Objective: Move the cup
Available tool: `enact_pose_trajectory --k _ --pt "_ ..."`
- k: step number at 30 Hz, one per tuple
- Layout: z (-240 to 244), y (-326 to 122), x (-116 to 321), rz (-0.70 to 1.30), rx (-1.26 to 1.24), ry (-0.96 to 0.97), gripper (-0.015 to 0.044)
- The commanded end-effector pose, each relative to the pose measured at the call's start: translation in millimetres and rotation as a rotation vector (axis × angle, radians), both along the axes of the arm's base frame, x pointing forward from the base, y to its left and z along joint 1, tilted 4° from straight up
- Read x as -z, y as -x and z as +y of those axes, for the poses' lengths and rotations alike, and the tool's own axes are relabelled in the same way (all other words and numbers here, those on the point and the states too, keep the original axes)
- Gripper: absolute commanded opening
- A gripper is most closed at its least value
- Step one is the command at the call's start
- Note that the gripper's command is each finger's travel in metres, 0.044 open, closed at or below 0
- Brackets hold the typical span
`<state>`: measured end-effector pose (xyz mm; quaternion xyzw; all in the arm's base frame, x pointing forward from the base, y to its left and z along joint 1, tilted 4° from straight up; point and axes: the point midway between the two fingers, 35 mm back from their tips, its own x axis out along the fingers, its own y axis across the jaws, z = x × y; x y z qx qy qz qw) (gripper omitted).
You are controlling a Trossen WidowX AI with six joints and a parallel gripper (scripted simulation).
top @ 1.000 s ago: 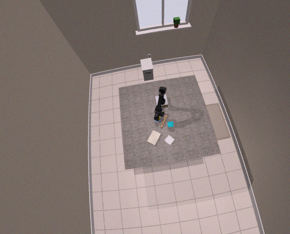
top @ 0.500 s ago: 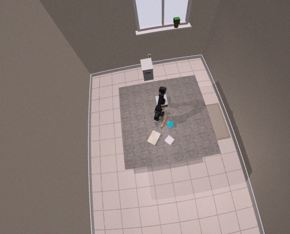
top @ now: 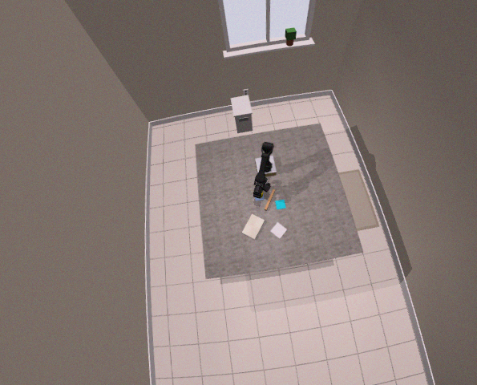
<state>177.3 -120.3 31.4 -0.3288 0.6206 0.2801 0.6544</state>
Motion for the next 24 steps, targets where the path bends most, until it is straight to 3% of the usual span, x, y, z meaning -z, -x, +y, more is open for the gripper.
enact_pose_trajectory --k 1,10,24 --pt "0 -1 -14 -0.009 -0.003 0.004 0.0000" --pt "0 2 -40 -0.008 -0.005 0.000 0.0000" --pt "-1 2 -37 -0.004 -0.002 0.003 0.0000"
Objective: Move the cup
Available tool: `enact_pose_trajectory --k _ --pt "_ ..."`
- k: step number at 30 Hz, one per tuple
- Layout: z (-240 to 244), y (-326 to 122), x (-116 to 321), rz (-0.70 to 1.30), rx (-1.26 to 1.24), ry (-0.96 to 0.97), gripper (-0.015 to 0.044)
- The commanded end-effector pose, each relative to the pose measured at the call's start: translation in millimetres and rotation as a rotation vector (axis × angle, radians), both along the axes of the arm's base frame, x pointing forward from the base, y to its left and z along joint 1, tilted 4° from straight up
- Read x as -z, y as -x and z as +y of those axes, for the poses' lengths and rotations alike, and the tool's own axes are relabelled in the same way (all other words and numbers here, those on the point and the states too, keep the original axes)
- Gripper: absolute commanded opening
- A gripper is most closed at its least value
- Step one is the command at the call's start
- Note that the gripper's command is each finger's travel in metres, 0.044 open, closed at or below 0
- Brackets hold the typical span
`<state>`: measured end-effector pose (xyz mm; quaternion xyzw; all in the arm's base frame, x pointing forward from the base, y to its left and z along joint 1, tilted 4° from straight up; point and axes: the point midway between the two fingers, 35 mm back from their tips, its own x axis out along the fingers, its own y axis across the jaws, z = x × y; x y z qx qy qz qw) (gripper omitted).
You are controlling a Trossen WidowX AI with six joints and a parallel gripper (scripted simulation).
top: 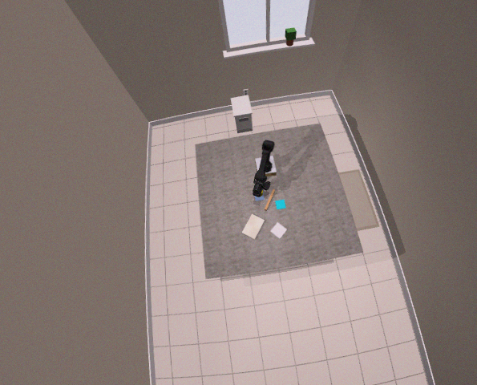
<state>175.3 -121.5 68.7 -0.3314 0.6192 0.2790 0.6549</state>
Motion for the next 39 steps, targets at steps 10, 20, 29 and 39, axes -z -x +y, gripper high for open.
enact_pose_trajectory --k 10,20,29,39 --pt "5 -5 0 -0.001 0.000 -0.001 0.0000" --pt "16 -15 -1 -0.003 -0.001 -0.003 0.0000" --pt "26 -25 -2 -0.005 -0.002 -0.005 0.0000" --pt "38 -37 -4 -0.006 -0.003 -0.007 0.0000"
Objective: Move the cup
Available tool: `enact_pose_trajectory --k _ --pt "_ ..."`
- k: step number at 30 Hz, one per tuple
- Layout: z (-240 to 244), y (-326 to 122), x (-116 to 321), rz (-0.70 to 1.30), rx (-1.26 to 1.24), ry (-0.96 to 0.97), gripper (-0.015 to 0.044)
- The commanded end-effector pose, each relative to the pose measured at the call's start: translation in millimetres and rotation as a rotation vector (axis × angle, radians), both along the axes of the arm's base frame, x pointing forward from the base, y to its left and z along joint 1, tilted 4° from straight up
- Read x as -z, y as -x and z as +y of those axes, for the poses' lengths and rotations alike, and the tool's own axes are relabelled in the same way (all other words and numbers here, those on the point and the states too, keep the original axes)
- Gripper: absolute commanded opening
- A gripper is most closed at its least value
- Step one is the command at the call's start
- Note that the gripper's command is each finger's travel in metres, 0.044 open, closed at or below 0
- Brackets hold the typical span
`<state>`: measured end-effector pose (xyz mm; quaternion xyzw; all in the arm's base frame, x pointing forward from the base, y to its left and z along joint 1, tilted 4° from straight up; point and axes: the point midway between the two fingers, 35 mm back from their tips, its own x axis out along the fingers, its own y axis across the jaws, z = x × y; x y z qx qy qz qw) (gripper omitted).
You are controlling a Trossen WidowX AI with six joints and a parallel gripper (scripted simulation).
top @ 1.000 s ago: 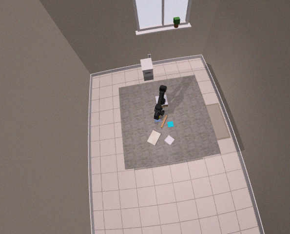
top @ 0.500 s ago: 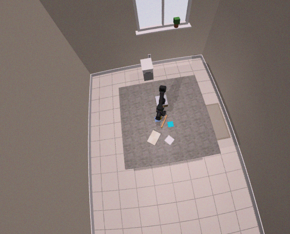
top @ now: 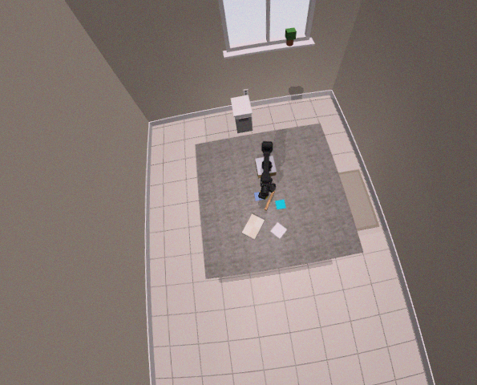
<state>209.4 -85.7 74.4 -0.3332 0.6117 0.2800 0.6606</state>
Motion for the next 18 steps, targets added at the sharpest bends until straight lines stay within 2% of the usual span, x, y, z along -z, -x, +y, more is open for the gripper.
enact_pose_trajectory --k 1,18 --pt "4 -4 1 0.011 0.003 0.000 0.0000" --pt "26 -25 -2 0.009 0.002 -0.003 0.0000"
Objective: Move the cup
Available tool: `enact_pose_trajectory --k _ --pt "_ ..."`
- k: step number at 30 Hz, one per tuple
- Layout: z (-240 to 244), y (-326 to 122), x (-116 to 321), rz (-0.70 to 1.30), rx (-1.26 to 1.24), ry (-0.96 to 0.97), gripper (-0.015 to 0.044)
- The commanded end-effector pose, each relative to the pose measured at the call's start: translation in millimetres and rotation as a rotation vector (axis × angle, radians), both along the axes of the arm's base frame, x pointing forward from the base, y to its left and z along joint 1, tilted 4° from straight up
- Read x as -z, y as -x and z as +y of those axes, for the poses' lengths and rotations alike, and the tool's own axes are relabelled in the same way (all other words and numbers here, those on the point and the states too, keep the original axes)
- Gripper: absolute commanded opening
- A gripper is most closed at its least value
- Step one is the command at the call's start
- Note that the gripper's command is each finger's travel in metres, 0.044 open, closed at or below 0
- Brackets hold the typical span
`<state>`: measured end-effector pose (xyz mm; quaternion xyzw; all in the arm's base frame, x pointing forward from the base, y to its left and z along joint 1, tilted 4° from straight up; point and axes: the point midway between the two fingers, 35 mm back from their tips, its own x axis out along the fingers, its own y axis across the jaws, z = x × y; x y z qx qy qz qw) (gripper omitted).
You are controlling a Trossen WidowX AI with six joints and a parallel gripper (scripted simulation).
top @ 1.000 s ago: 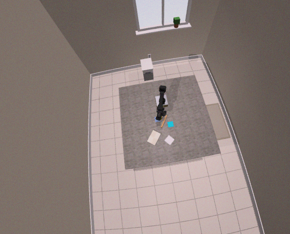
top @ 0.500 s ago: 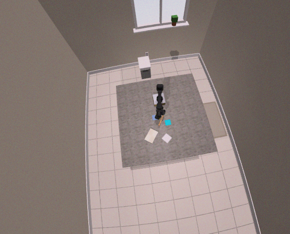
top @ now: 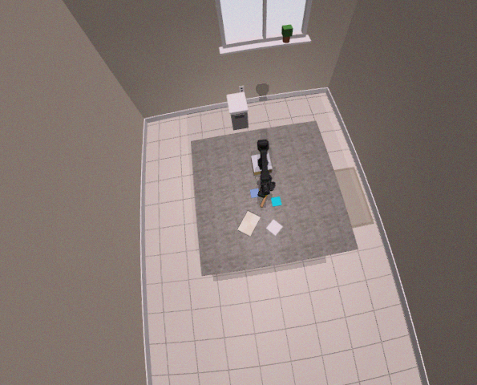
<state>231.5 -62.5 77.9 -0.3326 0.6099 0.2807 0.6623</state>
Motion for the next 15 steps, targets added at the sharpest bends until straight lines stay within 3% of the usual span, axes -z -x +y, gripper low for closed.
enact_pose_trajectory --k 1,15 --pt "4 -4 1 0.012 0.003 0.001 0.0000" --pt "25 -23 -1 0.010 0.003 -0.001 0.0000"
